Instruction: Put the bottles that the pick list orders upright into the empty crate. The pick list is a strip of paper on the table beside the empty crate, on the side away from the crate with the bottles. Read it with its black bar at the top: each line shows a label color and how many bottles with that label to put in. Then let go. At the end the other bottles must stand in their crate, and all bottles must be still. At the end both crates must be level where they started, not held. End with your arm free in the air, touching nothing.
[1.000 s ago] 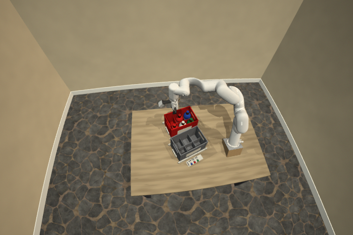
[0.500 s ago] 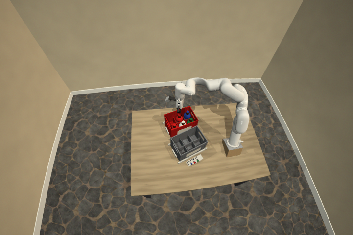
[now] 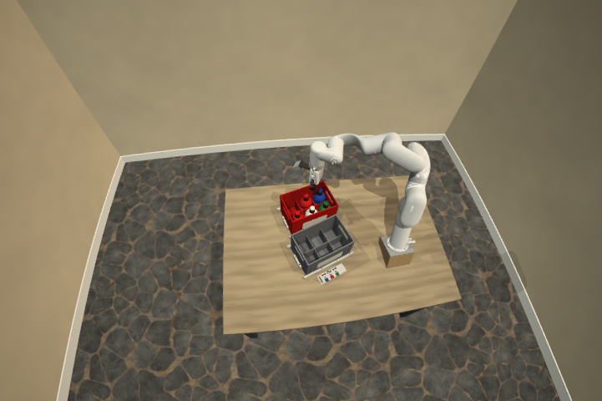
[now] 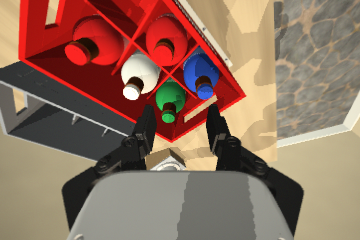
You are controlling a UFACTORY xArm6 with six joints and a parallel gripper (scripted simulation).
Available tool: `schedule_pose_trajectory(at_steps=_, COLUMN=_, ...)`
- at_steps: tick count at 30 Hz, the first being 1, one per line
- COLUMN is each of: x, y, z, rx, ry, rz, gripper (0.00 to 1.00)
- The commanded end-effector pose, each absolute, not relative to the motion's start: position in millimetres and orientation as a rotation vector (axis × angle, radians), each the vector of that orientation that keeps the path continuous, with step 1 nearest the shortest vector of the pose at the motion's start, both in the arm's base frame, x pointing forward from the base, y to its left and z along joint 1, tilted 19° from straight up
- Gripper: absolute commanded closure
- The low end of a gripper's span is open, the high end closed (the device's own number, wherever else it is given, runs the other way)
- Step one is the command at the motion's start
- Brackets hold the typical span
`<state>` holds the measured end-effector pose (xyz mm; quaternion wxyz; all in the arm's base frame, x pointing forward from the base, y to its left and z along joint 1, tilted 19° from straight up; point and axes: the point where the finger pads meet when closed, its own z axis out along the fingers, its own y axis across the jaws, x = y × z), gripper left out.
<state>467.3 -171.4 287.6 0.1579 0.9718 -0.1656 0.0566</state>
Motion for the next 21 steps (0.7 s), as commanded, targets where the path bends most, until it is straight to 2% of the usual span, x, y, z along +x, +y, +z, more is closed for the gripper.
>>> schedule_pose_trajectory(at_steps=1, x=453.8, y=-185.7, z=284.0, rx=2.779, ry=-0.474, rz=0.177, gripper=0.35)
schedule_pose_trajectory(at_steps=8, x=434.5, y=-204.3, z=275.9, rx=2.779, ry=-0.474, rz=0.177, gripper=0.35)
schedule_pose_trajectory(at_steps=21, x=434.5, y=-204.4, z=275.9, rx=2.779, ry=-0.474, rz=0.177, gripper=0.35)
